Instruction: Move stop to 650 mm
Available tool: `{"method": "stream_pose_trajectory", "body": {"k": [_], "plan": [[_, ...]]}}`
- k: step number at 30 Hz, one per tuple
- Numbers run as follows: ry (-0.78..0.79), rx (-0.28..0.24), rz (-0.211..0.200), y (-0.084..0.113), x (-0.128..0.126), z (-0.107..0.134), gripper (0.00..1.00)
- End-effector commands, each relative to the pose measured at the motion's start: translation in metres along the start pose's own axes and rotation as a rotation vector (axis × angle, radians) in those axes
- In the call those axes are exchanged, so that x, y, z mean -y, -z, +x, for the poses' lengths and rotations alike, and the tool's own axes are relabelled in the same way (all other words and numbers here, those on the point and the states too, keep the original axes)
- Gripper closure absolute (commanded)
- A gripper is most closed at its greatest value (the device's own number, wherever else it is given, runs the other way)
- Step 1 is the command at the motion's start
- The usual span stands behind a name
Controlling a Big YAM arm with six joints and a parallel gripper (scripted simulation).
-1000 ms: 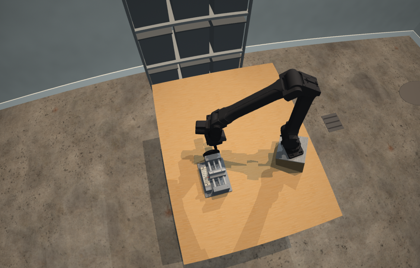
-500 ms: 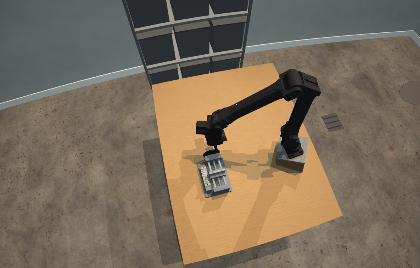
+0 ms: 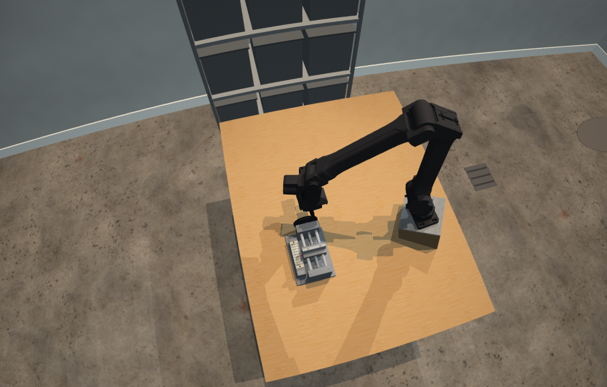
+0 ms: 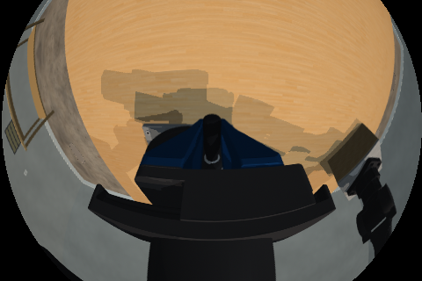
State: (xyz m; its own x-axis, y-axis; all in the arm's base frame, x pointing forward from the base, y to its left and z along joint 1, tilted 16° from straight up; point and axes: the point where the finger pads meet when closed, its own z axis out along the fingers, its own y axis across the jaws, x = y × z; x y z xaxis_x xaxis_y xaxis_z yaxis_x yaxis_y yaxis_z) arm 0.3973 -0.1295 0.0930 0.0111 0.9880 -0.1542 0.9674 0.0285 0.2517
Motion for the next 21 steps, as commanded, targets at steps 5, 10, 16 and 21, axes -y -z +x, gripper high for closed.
{"method": "stream_pose_trajectory", "body": {"k": [5,10,16,21], "plan": [[-0.021,0.012,-0.007,0.0056,-0.0185,-0.0126,0.94],[-0.017,0.013,-0.013,0.0077,-0.0213,-0.0114,0.94],[-0.017,0.014,-0.014,0.0077,-0.0215,-0.0115,0.94],[-0.017,0.014,-0.014,0.0077,-0.0215,-0.0115,0.94]]}}
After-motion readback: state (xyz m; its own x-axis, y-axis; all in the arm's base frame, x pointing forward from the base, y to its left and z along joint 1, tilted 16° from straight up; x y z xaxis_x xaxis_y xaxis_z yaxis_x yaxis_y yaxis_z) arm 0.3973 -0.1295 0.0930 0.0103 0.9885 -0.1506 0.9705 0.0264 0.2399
